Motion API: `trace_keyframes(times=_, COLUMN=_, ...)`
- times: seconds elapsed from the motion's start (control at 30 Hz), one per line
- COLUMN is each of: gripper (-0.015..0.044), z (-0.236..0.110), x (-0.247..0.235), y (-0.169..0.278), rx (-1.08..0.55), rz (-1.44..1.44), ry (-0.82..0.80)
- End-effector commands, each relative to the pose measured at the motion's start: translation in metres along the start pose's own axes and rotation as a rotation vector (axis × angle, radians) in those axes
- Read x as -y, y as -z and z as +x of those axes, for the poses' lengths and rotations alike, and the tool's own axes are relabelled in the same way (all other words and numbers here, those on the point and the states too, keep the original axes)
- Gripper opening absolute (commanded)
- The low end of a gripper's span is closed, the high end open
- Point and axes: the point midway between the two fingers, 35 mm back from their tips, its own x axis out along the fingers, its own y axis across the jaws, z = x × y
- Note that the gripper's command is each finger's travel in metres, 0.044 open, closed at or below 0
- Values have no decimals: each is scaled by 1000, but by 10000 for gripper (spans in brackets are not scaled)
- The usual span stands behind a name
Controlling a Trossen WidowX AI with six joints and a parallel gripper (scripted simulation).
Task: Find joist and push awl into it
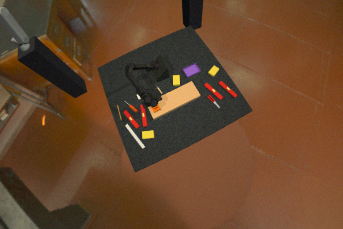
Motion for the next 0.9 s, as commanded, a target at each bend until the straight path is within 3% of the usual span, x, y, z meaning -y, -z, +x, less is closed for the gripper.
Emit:
trace_keyframes(times=0.0, gripper=0, z=-28, x=4, y=-9, rx=16, rz=13, ry=10)
trace_keyframes(times=0.2, gripper=0, z=-60, x=5, y=-14, rx=16, rz=13, ry=15)
trace_keyframes(times=0.4, gripper=0, z=-61, x=-4, y=-18, rx=21, rz=-9, ry=2)
trace_keyframes(times=0.87, gripper=0, z=-65, x=-136, y=-49, rx=74, rz=-316, ry=-159)
